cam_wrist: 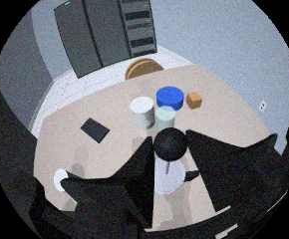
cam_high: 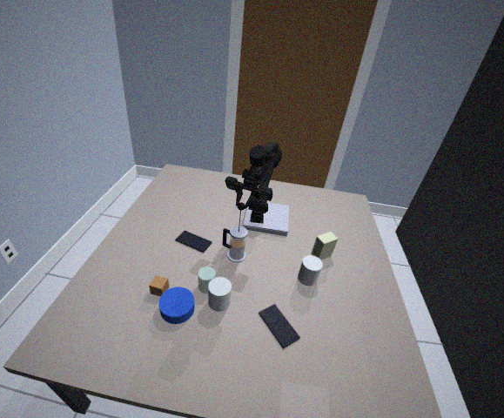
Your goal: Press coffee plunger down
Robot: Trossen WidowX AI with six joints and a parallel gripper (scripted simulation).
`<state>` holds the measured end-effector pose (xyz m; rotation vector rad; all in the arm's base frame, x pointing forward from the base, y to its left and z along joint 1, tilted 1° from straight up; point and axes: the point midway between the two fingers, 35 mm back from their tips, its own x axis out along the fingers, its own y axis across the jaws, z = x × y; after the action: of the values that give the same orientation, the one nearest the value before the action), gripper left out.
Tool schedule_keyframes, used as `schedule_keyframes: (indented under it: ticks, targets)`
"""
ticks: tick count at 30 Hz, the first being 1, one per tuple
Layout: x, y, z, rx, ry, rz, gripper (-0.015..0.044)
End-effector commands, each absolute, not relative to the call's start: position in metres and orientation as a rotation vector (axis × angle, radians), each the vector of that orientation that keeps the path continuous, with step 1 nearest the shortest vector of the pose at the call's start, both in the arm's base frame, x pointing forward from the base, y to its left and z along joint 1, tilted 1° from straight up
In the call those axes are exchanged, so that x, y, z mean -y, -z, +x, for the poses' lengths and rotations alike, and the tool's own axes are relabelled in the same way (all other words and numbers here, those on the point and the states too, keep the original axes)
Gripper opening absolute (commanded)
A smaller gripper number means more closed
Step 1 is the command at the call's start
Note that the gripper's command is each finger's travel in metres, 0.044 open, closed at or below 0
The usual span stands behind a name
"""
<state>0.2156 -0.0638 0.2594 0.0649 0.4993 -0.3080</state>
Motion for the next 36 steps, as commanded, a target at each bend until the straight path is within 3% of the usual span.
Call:
schedule_keyframes:
  ticks: [1, 36]
  targets:
    - [0.064, -0.25, 0.216, -0.51, 0.305, 0.062, 0.0125]
    - [0.066, -0.195, 0.219, -0.509, 0.305, 0.061, 0.0125]
